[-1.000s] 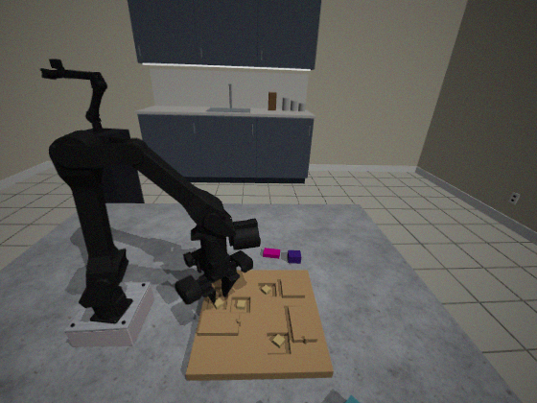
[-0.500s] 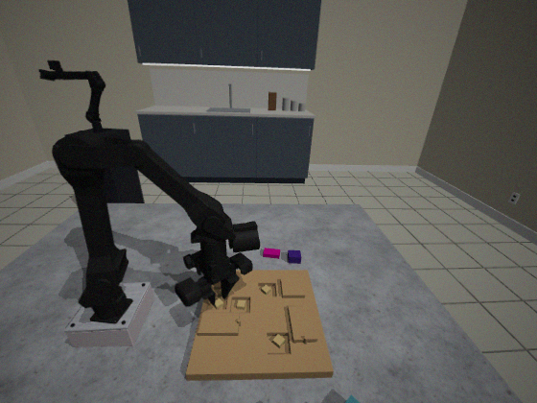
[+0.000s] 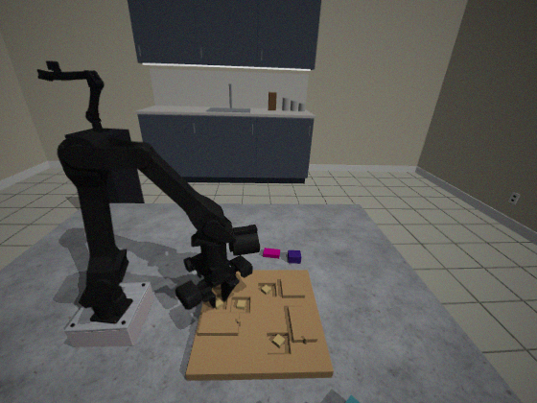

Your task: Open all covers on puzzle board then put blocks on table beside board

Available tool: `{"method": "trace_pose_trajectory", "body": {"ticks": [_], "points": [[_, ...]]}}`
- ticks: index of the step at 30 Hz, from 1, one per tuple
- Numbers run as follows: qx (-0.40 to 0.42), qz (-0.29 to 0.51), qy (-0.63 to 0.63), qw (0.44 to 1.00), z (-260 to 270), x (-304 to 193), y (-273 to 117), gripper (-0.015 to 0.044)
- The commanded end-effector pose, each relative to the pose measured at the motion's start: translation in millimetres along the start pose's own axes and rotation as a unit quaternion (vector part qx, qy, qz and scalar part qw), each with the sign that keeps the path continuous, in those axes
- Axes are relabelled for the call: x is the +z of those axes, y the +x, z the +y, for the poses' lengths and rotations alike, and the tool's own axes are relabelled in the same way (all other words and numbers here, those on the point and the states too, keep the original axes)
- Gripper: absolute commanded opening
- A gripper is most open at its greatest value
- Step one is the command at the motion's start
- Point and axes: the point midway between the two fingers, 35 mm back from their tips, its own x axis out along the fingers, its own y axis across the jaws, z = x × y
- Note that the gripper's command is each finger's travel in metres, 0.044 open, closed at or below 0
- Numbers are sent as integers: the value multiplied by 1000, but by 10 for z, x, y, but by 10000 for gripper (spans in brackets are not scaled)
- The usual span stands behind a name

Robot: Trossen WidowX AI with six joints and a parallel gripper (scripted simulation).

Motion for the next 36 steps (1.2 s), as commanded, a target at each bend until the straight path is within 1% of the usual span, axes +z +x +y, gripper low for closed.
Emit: {"method": "trace_pose_trajectory", "body": {"ticks": [1, 8, 14, 36], "points": [[-1, 0, 0, 1000, -3, -2, -4, 124], [-1, 0, 0, 1000, -3, -2, -4, 80], [-1, 0, 0, 1000, -4, -3, -23, 80], [0, -2, 1, 1000, -3, -11, -306, 80]]}}
